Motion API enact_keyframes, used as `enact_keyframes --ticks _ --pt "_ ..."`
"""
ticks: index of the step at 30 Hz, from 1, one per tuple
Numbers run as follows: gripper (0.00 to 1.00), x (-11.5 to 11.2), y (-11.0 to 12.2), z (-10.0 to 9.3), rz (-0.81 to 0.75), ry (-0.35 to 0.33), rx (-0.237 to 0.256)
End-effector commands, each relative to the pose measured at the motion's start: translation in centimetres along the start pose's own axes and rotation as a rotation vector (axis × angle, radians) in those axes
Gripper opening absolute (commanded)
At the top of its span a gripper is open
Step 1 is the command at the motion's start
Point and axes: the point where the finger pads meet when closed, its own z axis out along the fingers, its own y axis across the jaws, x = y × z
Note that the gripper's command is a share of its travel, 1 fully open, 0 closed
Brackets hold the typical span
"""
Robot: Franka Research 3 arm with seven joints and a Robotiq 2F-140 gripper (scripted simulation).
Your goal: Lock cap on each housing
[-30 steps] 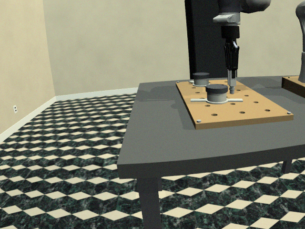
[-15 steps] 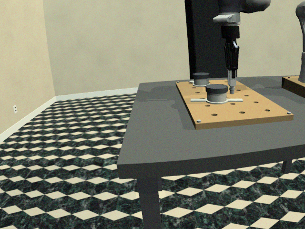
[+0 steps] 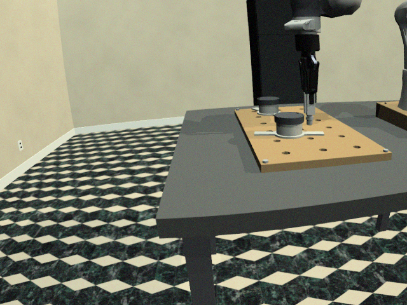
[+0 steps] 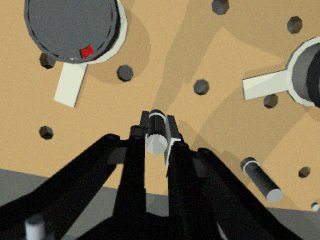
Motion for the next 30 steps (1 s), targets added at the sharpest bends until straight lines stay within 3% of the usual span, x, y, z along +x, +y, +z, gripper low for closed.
enact_keyframes --ticks 1,30 --pt "0.1 -0.1 0.0 0.0 0.001 -0.001 -0.002" --pt "0.1 -0.1 0.0 -2.7 0.001 -0.001 -0.002"
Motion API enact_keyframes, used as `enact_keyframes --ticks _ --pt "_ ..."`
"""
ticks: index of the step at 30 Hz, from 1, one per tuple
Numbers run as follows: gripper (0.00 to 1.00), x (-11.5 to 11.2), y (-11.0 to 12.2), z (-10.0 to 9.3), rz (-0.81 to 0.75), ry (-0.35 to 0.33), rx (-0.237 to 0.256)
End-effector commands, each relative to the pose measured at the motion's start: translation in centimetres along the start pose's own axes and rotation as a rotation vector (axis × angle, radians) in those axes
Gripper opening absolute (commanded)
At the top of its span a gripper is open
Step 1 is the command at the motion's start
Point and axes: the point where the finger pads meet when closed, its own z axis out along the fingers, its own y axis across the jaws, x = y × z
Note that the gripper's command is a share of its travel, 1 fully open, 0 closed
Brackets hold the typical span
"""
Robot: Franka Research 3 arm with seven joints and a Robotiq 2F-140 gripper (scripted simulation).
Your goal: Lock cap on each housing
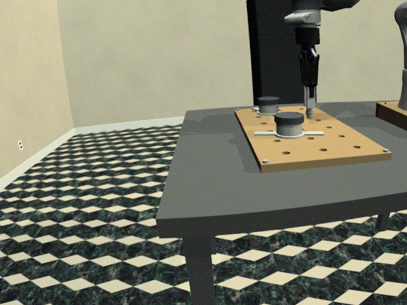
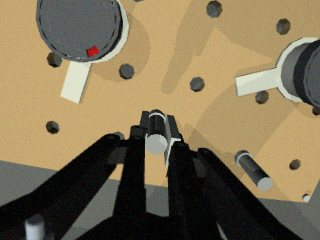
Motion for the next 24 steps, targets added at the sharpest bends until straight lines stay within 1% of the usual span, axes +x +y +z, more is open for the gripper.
enact_keyframes --ticks 1,8,10,24 --pt "0.1 0.0 0.0 -0.8 0.0 -0.004 0.003" --pt "0.1 0.0 0.0 -2.2 0.0 -0.004 0.003" --pt "0.1 0.0 0.0 -2.2 0.0 -0.004 0.003" --pt "0.1 0.0 0.0 -5.2 0.0 -0.004 0.003"
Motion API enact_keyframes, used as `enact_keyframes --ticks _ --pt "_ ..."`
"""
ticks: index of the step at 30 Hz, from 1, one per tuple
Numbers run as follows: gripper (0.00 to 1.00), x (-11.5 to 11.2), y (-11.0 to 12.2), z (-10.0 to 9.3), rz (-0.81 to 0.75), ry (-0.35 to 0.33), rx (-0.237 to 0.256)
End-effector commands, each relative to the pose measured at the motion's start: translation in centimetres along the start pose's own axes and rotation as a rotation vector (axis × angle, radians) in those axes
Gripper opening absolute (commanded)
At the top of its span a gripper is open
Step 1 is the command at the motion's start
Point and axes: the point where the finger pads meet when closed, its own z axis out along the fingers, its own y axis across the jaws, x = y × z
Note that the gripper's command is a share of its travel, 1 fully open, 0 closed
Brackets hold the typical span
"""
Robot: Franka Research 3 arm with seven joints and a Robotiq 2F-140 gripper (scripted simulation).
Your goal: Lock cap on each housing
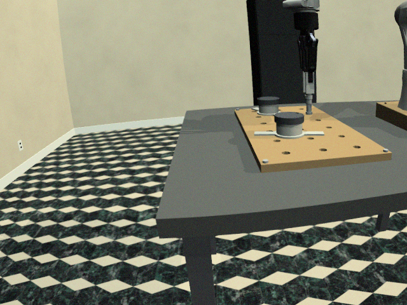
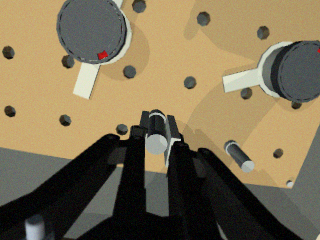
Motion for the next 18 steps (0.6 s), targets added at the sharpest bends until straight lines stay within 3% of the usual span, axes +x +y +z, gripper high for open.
enact_keyframes --ticks 1,18 --pt "0.1 -0.3 -0.1 -0.8 -0.004 -0.011 0.004" --pt "0.1 -0.2 -0.1 -3.2 -0.004 -0.011 0.004"
